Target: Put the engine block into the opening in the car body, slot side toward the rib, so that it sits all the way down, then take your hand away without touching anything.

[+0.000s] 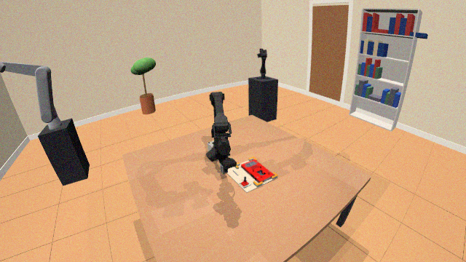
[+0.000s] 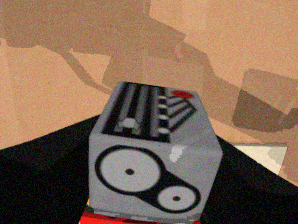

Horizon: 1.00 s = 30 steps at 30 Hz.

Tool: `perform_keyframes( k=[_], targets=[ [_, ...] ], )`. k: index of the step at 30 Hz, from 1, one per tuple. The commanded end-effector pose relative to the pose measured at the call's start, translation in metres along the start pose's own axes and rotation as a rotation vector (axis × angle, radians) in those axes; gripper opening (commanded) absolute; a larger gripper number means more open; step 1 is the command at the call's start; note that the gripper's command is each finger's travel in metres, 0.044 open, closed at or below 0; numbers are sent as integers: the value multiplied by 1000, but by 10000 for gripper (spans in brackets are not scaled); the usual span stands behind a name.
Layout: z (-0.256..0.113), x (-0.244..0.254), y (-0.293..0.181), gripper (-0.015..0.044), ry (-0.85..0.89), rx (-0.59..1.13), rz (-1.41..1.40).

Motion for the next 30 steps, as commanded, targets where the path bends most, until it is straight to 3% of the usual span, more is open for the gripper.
perform_keyframes(
  k=[1, 13, 30],
  targets=[
    [11, 0, 6, 0, -16, -2, -3],
    [10, -4, -7, 0, 4, -114, -5],
    [33, -15, -58, 0, 107, -635, -6]
  ],
)
Point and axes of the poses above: the point midway between the two fingers, 35 mm back from their tips, its own z axis out along the fingers, its own x axis across the jaws, y = z × x, the point moved 7 cm from there along -z, back along the fingers, and after that the axes turned 12 degrees about z, right-handed, at the moved point
